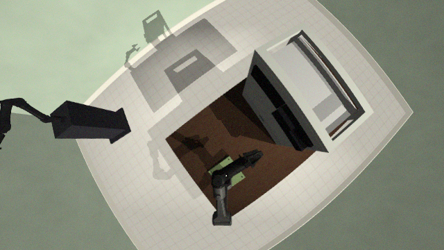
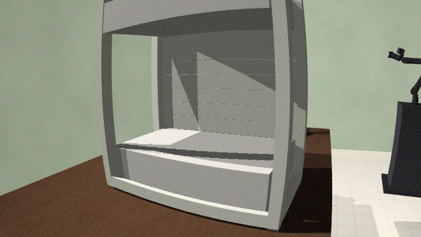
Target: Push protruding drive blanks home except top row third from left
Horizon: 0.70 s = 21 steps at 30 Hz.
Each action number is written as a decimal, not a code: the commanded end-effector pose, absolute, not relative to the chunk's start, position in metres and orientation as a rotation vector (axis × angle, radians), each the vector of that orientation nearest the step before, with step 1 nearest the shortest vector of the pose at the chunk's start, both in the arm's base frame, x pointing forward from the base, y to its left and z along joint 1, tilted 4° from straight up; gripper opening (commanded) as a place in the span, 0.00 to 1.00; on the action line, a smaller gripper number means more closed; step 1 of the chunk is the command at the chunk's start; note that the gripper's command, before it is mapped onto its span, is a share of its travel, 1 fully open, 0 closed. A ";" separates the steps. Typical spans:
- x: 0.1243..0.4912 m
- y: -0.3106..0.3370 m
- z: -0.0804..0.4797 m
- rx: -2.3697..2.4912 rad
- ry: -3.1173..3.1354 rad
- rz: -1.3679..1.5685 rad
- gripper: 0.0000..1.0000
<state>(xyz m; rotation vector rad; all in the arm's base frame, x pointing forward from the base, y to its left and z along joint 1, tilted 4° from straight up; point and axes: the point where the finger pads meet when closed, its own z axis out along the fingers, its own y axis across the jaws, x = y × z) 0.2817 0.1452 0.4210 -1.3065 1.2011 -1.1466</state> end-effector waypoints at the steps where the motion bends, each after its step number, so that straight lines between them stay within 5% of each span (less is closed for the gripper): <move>1: 0.281 0.147 0.425 -1.305 1.187 -1.144 1.00; 21: 0.279 0.151 0.429 -1.312 1.164 -1.142 1.00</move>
